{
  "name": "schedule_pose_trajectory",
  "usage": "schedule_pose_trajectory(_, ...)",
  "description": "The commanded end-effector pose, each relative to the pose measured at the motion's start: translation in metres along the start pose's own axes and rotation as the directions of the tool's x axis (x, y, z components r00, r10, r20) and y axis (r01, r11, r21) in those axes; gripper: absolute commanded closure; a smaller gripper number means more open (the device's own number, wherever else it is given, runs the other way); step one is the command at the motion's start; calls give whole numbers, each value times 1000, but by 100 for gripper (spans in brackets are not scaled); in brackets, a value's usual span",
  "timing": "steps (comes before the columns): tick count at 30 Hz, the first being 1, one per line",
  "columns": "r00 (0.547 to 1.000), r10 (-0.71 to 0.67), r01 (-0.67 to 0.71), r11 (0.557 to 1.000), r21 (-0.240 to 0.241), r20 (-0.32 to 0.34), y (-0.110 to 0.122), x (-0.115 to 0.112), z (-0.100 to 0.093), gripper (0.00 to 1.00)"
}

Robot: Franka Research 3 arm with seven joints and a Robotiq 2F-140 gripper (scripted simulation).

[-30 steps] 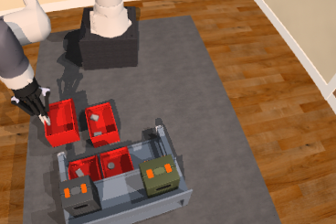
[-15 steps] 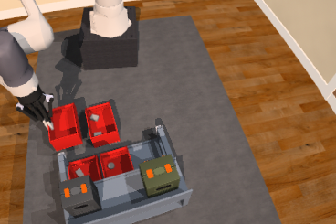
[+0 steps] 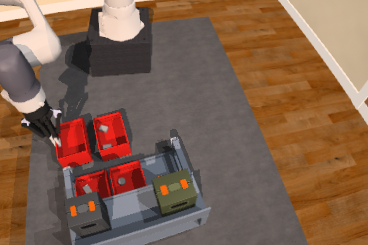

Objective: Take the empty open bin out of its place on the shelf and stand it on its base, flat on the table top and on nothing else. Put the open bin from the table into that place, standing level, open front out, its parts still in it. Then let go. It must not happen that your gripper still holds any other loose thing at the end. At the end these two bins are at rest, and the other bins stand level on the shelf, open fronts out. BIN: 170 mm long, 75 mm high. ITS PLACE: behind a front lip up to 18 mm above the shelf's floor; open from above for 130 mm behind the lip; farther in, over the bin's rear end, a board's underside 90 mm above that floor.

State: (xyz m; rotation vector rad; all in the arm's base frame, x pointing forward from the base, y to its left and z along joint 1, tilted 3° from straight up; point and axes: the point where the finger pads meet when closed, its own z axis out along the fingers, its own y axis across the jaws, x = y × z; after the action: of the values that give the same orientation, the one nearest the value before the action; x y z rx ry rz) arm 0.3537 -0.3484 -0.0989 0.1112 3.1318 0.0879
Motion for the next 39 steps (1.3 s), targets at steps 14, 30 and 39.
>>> schedule_pose_trajectory(14, 1000, 9, -9, 1000, 3, 8, -1, -3, 3, 100)
schedule_pose_trajectory(30, 1000, 8, -9, 1000, 3, 8, 0, -7, 4, 100)
schedule_pose_trajectory(39, 1000, 9, -9, 1000, 3, 8, 0, -7, 4, 100)
